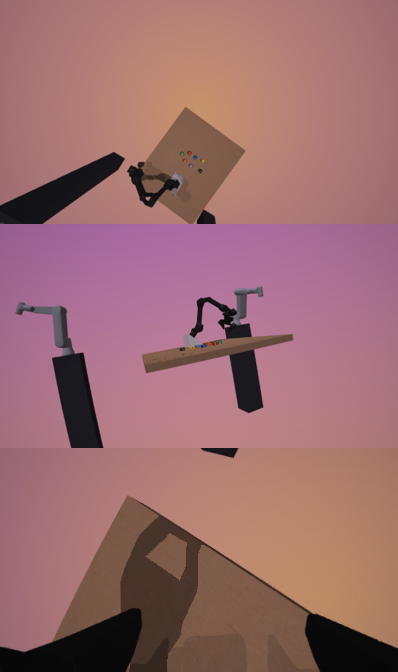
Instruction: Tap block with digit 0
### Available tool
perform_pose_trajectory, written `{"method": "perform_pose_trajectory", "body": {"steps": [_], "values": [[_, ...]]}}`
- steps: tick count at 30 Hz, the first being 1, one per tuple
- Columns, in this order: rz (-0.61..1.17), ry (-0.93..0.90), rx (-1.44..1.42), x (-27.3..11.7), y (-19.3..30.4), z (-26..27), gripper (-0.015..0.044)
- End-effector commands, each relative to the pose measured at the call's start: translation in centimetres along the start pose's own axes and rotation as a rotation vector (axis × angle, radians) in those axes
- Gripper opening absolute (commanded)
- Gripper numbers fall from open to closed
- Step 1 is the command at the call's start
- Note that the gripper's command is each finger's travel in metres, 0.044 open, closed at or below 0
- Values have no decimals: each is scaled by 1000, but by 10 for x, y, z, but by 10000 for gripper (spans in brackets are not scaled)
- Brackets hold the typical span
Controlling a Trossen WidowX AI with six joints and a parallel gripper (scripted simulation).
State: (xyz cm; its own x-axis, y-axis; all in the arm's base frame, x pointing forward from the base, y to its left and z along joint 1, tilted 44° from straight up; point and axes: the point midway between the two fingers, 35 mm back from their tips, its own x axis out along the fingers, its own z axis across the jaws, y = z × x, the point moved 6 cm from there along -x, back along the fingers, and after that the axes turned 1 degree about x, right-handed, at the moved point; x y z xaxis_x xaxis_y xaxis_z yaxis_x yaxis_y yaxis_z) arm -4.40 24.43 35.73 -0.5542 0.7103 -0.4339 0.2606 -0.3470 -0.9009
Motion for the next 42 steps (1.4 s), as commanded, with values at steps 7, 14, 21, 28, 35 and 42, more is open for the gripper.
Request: {"method": "perform_pose_trajectory", "body": {"steps": [7,14,21,28,35,42], "values": [[193,396,327,-36,77,-133,400],[298,575,566,-91,152,-188,400],[366,668,799,-148,228,-213,400],[382,741,1096,-220,321,-204,400],[320,776,1393,-281,409,-156,400],[172,782,1667,-320,485,-77,400]]}}
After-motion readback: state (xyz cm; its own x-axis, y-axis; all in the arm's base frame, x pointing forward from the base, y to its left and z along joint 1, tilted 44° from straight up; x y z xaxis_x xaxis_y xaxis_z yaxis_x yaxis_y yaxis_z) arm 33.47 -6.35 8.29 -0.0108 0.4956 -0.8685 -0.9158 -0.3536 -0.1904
